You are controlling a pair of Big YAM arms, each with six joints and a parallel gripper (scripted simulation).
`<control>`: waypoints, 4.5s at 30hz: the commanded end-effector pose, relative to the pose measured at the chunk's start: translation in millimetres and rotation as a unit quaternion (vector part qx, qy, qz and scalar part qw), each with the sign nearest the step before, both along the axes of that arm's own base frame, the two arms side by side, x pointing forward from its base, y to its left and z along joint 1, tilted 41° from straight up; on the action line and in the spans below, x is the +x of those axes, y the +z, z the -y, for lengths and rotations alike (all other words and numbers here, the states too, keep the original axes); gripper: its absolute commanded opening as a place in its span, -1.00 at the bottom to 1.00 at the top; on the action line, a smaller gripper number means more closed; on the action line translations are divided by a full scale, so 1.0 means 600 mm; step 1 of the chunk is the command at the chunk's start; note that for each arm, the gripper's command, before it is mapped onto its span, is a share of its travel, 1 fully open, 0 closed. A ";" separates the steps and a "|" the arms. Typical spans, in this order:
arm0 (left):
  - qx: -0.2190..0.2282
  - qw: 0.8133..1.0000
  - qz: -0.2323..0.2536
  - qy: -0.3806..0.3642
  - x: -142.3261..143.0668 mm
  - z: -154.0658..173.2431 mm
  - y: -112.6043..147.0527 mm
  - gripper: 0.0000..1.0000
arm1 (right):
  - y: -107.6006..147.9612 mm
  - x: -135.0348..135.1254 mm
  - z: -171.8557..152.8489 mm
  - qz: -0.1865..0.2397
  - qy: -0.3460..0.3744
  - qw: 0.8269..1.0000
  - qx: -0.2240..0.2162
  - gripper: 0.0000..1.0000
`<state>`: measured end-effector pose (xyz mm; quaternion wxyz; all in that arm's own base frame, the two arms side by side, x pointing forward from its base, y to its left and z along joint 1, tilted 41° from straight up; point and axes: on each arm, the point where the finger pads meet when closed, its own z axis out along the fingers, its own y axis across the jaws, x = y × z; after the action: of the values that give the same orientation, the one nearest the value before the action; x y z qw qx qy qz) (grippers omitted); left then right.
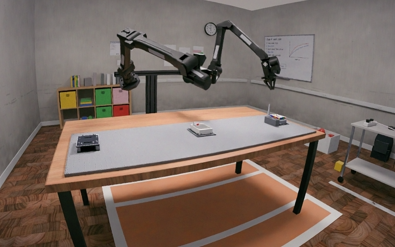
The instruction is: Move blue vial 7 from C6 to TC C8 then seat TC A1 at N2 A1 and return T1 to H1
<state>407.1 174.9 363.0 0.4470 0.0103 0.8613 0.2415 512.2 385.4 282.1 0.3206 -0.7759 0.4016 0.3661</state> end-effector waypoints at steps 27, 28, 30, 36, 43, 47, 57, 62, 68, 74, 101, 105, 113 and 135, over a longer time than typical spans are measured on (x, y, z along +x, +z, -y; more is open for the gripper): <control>-0.050 0.996 -0.070 0.003 -0.018 0.109 -0.092 -0.52 | 0.022 0.000 -0.006 0.013 0.003 1.000 0.006 1.00; -0.054 0.994 -0.095 0.004 -0.035 0.115 -0.143 -0.52 | 0.022 0.000 -0.006 0.013 0.003 1.000 0.006 1.00; -0.052 0.995 -0.080 0.004 -0.047 0.124 -0.135 -0.52 | 0.022 0.000 -0.006 0.013 0.003 1.000 0.006 1.00; -0.054 0.995 -0.089 0.005 -0.038 0.136 -0.139 -0.52 | 0.022 0.000 -0.006 0.013 0.003 1.000 0.006 1.00; -0.056 0.993 -0.104 0.006 -0.073 0.163 -0.183 -0.52 | 0.022 0.000 -0.006 0.013 0.003 1.000 0.006 1.00; -0.056 0.993 -0.099 0.006 -0.081 0.177 -0.200 -0.52 | 0.022 0.000 -0.006 0.013 0.003 1.000 0.006 1.00; -0.055 0.990 -0.131 0.009 -0.108 0.202 -0.240 -0.52 | 0.022 0.000 -0.006 0.013 0.003 1.000 0.006 1.00; -0.045 0.981 -0.187 0.014 -0.131 0.215 -0.285 -0.52 | 0.022 0.000 -0.006 0.013 0.003 1.000 0.006 1.00; -0.047 0.984 -0.172 0.014 -0.154 0.228 -0.294 -0.52 | 0.022 0.000 -0.006 0.013 0.003 1.000 0.006 1.00; -0.047 0.984 -0.173 0.014 -0.161 0.233 -0.304 -0.52 | 0.022 0.000 -0.006 0.013 0.003 1.000 0.006 1.00; -0.046 0.985 -0.165 0.014 -0.147 0.229 -0.290 -0.52 | 0.028 -0.023 0.104 -0.001 -0.132 0.985 -0.110 1.00; -0.046 0.985 -0.165 0.014 -0.147 0.229 -0.290 -0.52 | 0.026 -0.028 0.112 -0.003 -0.150 0.981 -0.126 1.00; -0.046 0.985 -0.165 0.014 -0.147 0.229 -0.290 -0.52 | 0.018 -0.034 0.174 -0.010 -0.202 0.967 -0.156 1.00; -0.046 0.985 -0.165 0.014 -0.147 0.229 -0.290 -0.52 | -0.007 -0.073 0.298 -0.026 -0.365 0.900 -0.235 1.00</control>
<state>313.6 39.3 178.5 0.2839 0.0215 0.9365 0.2048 469.4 218.9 267.8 0.2165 -0.6452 0.7181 0.1456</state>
